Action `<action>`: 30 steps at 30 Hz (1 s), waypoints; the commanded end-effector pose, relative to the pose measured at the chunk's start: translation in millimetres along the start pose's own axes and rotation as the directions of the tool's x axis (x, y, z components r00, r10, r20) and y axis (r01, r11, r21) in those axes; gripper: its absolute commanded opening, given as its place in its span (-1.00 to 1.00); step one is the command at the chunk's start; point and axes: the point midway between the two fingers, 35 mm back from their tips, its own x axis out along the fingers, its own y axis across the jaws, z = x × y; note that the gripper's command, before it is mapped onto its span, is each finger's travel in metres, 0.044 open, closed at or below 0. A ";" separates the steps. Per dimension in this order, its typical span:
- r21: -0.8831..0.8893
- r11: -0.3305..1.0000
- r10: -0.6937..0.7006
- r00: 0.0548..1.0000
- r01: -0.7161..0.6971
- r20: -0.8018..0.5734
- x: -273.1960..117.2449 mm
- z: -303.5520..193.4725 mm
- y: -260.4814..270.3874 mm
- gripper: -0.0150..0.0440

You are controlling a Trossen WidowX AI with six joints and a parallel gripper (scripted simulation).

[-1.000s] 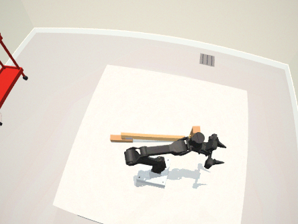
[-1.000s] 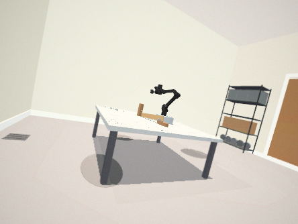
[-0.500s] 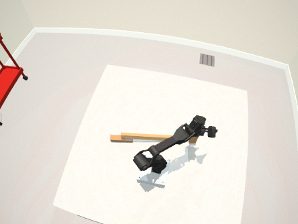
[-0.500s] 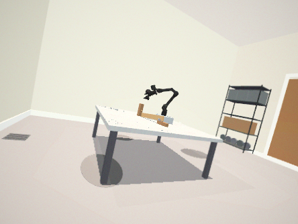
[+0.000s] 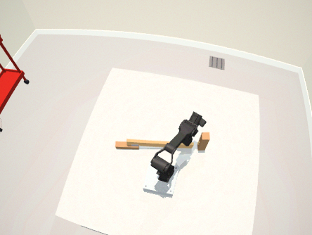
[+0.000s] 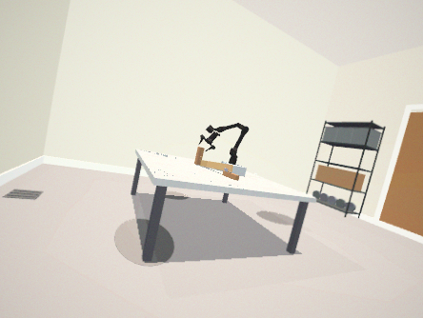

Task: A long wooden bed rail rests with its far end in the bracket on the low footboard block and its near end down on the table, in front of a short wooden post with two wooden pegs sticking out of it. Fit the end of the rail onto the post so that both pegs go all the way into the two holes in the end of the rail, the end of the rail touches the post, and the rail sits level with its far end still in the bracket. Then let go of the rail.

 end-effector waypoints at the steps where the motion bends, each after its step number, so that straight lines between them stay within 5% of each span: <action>1: -0.308 0.929 0.227 0.973 -0.205 0.040 17.3 29.3 44.6 1.00; 7: -0.687 0.624 0.522 0.853 -0.372 0.013 22.7 57.0 109.8 1.00; 30: -0.683 0.626 0.524 0.852 -0.376 0.011 45.8 57.1 117.4 1.00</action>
